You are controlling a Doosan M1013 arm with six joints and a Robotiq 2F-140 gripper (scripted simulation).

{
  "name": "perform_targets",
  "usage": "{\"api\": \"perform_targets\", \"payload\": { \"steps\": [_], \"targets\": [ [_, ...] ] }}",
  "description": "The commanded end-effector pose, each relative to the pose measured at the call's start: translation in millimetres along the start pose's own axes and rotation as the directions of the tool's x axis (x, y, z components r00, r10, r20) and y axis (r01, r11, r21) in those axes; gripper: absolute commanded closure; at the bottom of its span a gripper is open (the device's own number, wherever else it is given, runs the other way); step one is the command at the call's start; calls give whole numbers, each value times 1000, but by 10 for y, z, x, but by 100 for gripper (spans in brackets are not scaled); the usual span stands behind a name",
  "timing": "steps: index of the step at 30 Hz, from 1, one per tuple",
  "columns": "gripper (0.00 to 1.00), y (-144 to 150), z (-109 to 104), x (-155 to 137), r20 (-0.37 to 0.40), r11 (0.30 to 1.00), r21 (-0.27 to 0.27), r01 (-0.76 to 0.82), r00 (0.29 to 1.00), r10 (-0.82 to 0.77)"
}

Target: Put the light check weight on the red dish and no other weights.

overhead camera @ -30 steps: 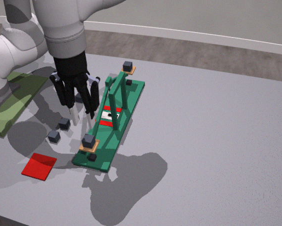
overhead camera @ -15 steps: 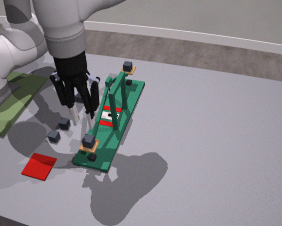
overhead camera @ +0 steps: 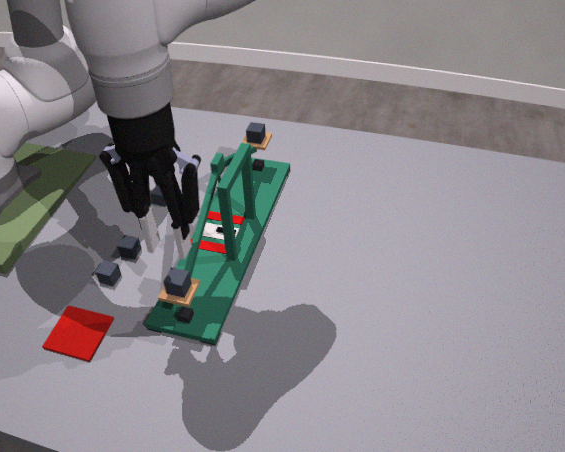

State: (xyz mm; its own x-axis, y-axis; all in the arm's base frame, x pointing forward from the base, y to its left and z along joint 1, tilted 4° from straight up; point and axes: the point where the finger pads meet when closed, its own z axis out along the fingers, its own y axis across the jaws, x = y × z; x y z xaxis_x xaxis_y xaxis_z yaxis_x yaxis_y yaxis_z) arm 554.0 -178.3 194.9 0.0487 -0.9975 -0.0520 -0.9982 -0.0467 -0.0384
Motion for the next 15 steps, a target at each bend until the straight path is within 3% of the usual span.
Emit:
{"api": "perform_targets", "payload": {
  "steps": [1,15],
  "targets": [
    [65,0,17,0,0,1000,0,0,1000,0],
    [65,0,176,0,0,1000,0,0,1000,0]
  ]
}}
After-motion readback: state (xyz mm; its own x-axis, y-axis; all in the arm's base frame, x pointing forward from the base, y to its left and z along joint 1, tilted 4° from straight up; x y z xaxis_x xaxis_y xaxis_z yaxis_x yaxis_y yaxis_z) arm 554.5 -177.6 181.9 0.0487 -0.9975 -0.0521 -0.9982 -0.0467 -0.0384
